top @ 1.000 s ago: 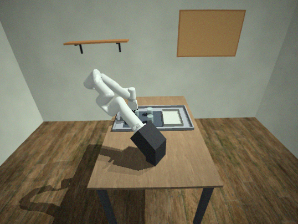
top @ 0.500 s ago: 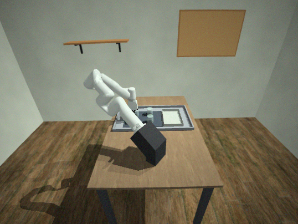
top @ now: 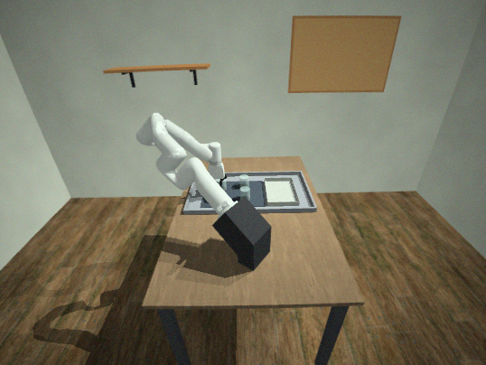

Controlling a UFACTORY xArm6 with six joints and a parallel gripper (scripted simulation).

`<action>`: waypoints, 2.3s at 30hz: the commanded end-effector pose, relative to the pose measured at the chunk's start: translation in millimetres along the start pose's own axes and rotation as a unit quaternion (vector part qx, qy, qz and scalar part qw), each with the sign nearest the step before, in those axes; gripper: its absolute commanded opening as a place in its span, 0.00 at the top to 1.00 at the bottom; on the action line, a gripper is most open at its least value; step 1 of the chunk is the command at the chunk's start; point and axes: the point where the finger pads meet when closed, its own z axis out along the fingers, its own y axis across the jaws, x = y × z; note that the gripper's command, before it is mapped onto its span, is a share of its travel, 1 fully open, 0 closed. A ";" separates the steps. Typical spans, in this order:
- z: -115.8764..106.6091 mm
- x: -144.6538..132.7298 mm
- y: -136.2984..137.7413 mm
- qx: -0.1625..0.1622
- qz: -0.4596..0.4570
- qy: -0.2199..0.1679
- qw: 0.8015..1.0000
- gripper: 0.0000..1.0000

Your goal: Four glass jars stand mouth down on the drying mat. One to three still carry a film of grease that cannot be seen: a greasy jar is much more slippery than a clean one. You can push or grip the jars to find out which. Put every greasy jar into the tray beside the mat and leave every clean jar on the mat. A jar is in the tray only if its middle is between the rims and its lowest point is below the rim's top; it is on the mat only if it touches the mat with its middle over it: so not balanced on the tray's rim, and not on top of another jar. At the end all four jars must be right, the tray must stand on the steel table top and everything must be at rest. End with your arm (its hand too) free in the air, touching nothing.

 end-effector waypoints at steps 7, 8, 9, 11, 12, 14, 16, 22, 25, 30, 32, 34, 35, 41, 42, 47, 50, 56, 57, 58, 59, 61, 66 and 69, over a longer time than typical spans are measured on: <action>-0.6 0.9 -0.1 0.000 0.000 0.001 1.000 0.00; -0.6 0.9 -0.1 0.000 0.000 0.001 1.000 0.00; -0.6 0.9 -0.1 0.000 0.000 0.001 1.000 0.00; -0.6 0.9 -0.1 0.000 0.000 0.001 1.000 0.00; -0.6 0.9 -0.1 0.000 0.000 0.001 1.000 0.00; -0.6 0.9 -0.1 0.000 0.000 0.001 1.000 0.00; -0.6 0.9 -0.1 0.000 0.000 0.001 1.000 0.00; -0.6 0.9 -0.1 0.000 0.000 0.001 1.000 0.00; -23.5 0.9 -0.1 0.000 0.000 0.001 1.000 0.00; -46.5 0.8 -0.1 0.000 0.000 0.001 1.000 0.00; -61.7 0.8 -0.1 0.000 0.000 0.001 1.000 0.00; -77.0 0.8 -0.1 0.000 0.000 0.001 1.000 0.00; -77.0 0.8 -0.1 0.000 0.000 0.001 1.000 0.00; -77.1 19.5 36.6 0.000 0.000 0.001 1.000 0.00; -77.1 23.2 44.0 0.000 0.000 0.001 1.000 0.00; -77.1 34.5 66.0 0.000 0.000 0.001 1.000 0.00; -77.2 45.7 88.1 0.000 0.000 0.001 1.000 0.00; -77.2 68.2 132.2 0.000 0.000 0.001 1.000 0.00; -77.3 72.0 139.5 0.000 0.000 0.001 1.000 0.00; -77.3 75.7 146.9 0.000 0.000 0.001 1.000 0.00; -77.3 79.5 154.2 0.000 0.000 0.001 1.000 0.00; -77.3 87.0 168.9 0.000 0.000 0.001 1.000 0.00; -71.2 90.7 176.3 0.000 0.000 0.001 1.000 0.00; -52.9 90.8 176.3 0.000 0.000 0.001 1.000 0.00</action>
